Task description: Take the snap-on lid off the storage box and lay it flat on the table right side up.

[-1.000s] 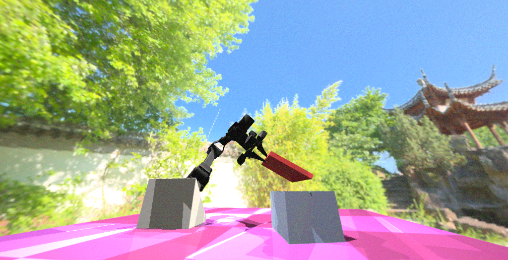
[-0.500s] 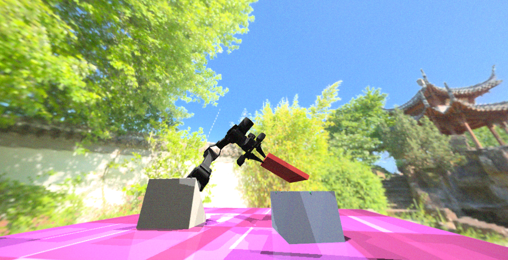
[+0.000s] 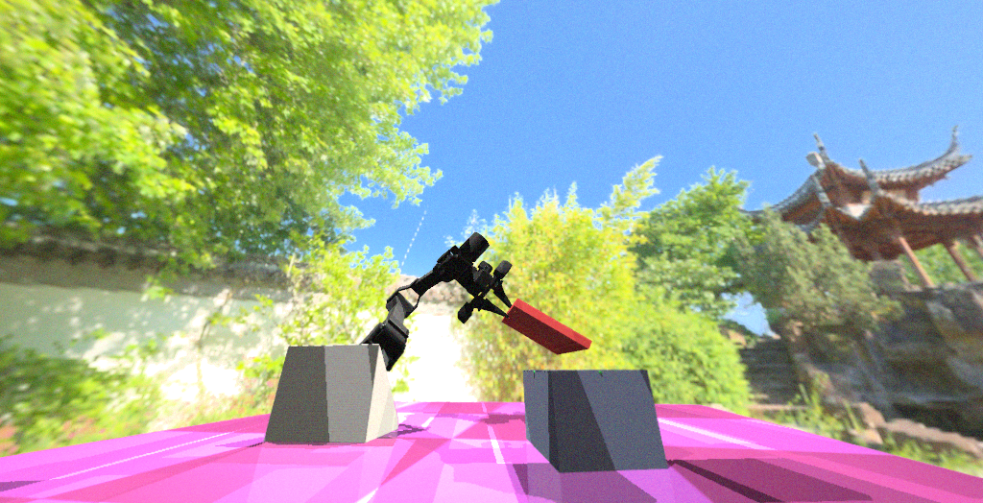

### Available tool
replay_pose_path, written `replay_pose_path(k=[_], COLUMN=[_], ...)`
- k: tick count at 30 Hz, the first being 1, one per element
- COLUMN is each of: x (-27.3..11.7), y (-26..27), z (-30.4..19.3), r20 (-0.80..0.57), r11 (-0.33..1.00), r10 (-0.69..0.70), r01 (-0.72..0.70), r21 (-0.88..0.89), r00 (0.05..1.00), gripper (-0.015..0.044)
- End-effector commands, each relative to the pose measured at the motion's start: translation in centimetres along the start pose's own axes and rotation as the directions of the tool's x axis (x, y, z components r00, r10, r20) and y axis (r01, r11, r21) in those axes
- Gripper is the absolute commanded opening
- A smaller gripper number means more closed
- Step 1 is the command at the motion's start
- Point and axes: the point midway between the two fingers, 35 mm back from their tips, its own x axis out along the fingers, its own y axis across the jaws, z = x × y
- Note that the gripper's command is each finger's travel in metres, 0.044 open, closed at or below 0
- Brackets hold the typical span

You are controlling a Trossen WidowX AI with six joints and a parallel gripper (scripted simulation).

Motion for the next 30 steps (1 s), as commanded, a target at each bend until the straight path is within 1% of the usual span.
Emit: replay_pose_path(k=[1,30], x=[-0.1,-0.4], y=[0.0,-0.2], z=[-0.8,-6.6], r20=[0.006,0.006], r11=[1.0,1.0], r10=[0.004,0.004], r01=[-0.004,-0.004], r21=[-0.003,-0.001], r00=[1.0,1.0], gripper=[0.0,0.0])
